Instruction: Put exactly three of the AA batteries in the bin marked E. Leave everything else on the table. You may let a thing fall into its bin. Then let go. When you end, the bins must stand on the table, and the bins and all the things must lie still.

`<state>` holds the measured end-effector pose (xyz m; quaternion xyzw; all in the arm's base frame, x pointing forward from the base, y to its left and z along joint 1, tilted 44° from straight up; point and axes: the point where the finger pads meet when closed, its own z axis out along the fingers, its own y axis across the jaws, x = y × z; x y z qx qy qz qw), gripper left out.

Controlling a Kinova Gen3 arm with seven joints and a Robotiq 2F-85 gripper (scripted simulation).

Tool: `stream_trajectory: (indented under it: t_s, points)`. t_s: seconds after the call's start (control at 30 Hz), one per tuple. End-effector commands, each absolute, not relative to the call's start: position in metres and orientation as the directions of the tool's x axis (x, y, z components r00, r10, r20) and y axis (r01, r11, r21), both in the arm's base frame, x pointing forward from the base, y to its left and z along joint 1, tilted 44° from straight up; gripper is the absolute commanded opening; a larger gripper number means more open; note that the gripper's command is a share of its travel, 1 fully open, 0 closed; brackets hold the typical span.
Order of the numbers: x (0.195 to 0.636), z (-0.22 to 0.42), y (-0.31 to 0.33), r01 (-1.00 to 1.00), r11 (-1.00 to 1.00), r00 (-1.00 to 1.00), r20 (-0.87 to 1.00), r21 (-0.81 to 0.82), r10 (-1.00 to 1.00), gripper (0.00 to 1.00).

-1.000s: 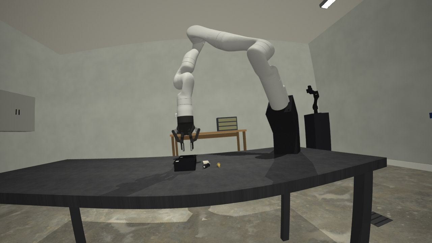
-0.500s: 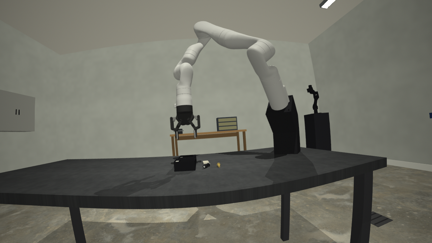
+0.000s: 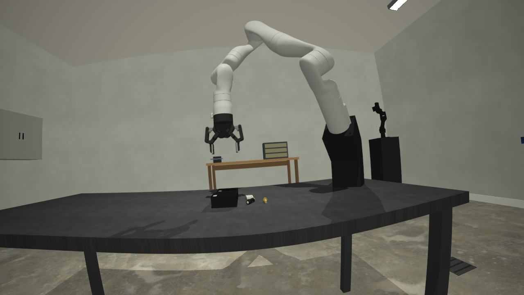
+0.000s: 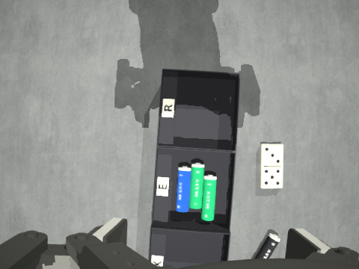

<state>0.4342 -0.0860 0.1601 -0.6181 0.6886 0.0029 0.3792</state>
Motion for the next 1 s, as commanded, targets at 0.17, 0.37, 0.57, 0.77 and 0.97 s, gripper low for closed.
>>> stream_trajectory:
  t_s: [0.17,0.37,0.57,0.77,0.97]
  points:
    - [0.416,0.182,-0.108,-0.852,0.246,0.04,-0.525,-0.462,-0.85,1.0]
    - [0.415,0.18,-0.108,-0.854,0.248,0.034,-0.526,-0.457,-0.85,1.0]
    - [0.417,0.181,-0.107,-0.851,0.247,0.038,-0.525,-0.463,-0.85,1.0]
    - [0.417,0.181,-0.107,-0.851,0.247,0.038,-0.525,-0.463,-0.85,1.0]
    - [0.417,0.181,-0.107,-0.851,0.247,0.038,-0.525,-0.463,-0.85,1.0]
